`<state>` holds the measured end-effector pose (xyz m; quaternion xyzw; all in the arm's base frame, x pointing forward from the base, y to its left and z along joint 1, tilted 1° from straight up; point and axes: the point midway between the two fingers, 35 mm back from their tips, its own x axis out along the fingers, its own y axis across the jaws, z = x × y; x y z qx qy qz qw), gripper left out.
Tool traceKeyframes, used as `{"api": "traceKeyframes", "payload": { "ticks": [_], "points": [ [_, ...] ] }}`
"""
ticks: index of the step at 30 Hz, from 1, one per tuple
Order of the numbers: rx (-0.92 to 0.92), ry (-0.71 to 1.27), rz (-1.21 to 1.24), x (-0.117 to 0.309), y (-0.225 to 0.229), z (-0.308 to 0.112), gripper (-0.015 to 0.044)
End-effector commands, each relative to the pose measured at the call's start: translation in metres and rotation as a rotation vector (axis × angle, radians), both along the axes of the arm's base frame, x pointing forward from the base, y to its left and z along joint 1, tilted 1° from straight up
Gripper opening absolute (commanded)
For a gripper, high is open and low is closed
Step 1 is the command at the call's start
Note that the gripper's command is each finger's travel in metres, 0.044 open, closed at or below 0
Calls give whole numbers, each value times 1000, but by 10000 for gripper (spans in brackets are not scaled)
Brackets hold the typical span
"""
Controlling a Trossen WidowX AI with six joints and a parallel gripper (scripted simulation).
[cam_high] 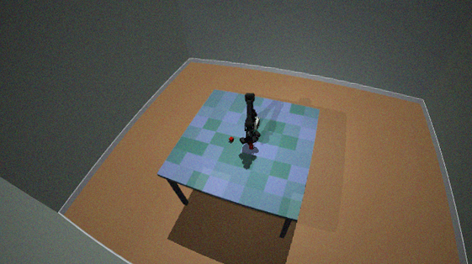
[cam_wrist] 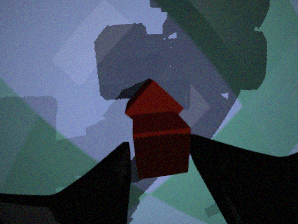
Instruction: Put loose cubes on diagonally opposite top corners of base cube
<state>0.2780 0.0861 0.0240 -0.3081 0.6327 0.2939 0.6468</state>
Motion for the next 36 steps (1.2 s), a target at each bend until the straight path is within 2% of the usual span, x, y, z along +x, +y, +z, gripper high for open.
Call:
{"api": "traceKeyframes", "payload": {
  "ticks": [1, 15, 17, 27, 36],
  "points": [
    [0, -1, 0, 0, 0, 7, 205],
    [0, -1, 0, -1, 0, 30, 205],
    [0, -2, 12, 1, -5, 28, 258],
    [-12, -2, 165, 14, -82, 48, 265],
    [-24, 2, 305, 6, -153, 65, 265]
  ]
}}
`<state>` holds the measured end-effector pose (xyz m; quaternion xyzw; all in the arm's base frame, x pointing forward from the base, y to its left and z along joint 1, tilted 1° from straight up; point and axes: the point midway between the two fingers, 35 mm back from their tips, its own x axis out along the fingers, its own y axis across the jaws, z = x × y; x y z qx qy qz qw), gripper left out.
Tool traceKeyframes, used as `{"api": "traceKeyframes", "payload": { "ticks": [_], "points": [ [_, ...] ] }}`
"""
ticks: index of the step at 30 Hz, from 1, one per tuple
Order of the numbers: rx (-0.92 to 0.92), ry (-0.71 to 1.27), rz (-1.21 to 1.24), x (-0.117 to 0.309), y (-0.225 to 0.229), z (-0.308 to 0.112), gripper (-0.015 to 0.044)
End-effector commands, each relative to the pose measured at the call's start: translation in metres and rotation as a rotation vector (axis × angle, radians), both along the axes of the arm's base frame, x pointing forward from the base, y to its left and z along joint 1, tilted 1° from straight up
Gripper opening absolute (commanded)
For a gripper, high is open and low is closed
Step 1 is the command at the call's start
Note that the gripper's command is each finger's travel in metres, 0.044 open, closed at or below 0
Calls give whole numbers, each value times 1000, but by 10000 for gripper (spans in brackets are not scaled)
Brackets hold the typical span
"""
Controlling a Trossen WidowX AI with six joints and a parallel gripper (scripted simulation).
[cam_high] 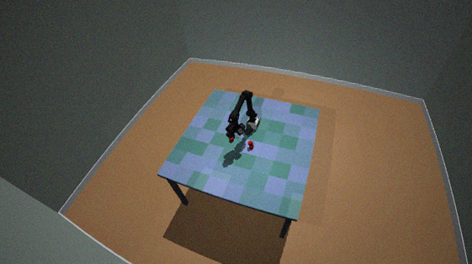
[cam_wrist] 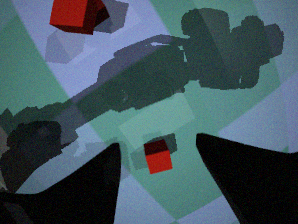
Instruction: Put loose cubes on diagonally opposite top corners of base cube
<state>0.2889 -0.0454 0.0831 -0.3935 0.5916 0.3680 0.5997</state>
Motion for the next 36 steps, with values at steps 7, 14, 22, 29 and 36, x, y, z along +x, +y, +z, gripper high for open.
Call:
{"api": "traceKeyframes", "payload": {
  "ticks": [7, 14, 22, 29, 36],
  "points": [
    [-11, 5, 145, -21, -69, 19, 265],
    [-11, 5, 148, -20, -71, 6, 265],
    [-11, 6, 148, -20, -72, -43, 265],
    [-11, 6, 148, -20, -73, -58, 265],
    [-11, 6, 148, -19, -73, -66, 265]
  ]
}}
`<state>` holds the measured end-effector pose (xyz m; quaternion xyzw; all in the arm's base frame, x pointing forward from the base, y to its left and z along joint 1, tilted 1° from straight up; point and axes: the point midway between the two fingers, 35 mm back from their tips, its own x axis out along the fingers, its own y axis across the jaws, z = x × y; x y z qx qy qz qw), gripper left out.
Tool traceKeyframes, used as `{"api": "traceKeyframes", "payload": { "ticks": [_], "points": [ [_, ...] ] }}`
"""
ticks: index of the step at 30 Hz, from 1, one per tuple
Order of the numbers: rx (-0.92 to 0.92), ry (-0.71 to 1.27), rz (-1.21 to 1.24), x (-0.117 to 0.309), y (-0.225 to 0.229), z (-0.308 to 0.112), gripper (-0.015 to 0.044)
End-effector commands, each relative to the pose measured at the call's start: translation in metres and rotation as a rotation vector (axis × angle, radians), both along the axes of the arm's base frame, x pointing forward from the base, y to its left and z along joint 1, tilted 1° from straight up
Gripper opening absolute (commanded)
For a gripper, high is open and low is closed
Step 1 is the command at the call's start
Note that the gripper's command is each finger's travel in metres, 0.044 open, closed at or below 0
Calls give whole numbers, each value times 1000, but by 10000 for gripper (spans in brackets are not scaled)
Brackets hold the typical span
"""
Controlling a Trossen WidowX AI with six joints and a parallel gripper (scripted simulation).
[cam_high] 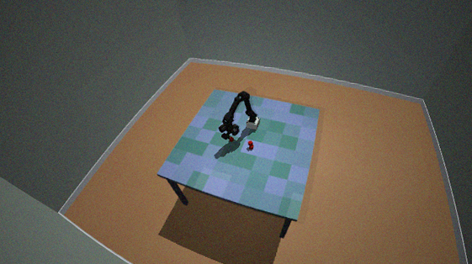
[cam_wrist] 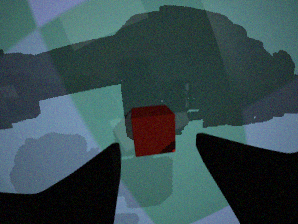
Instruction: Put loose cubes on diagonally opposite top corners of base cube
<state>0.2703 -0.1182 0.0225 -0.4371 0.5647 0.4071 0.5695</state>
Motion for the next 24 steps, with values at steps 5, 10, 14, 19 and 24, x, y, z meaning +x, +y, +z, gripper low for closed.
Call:
{"api": "traceKeyframes", "payload": {
  "ticks": [5, 10, 14, 19, 24],
  "points": [
    [-1, 4, 6, 0, -1, -13, 265],
    [-1, 4, 6, 0, -1, -22, 265],
    [-1, 4, 6, 0, -1, -28, 265],
    [-1, 4, 6, 0, -1, -30, 212],
    [-1, 4, 6, 0, -1, -30, 105]
  ]
}}
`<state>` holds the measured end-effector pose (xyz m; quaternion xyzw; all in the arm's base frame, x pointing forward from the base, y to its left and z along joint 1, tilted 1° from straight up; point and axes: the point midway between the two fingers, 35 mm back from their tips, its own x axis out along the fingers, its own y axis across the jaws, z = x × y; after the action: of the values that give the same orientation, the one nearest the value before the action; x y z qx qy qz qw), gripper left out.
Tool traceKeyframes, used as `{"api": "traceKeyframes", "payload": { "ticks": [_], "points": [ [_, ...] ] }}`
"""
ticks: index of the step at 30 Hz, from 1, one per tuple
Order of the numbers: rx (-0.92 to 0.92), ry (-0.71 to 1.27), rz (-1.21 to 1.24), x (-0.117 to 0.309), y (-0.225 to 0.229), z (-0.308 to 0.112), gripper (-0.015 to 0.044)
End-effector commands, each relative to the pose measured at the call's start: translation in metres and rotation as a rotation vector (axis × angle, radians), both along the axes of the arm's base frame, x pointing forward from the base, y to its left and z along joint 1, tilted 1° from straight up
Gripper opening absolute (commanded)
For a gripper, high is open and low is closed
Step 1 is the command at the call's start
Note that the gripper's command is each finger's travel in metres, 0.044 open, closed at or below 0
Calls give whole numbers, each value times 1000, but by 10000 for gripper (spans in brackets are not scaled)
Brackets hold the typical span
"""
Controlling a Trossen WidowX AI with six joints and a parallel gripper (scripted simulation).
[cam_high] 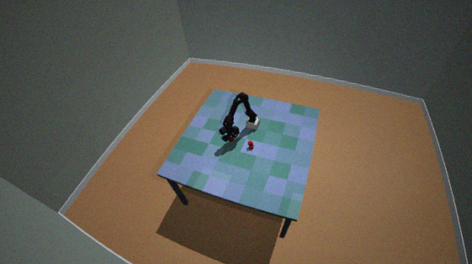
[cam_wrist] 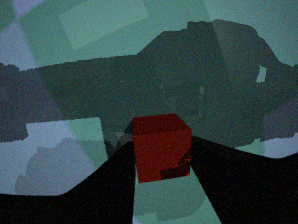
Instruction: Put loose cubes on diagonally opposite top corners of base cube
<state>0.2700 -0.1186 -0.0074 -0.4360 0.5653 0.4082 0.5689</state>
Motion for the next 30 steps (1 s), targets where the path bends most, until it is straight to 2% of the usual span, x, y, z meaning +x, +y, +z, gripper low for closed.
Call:
{"api": "traceKeyframes", "payload": {
  "ticks": [1, 30],
  "points": [
    [-3, 1, 6, 0, 0, -1, 105],
    [-3, 0, 6, 2, 0, 82, 105]
  ]
}}
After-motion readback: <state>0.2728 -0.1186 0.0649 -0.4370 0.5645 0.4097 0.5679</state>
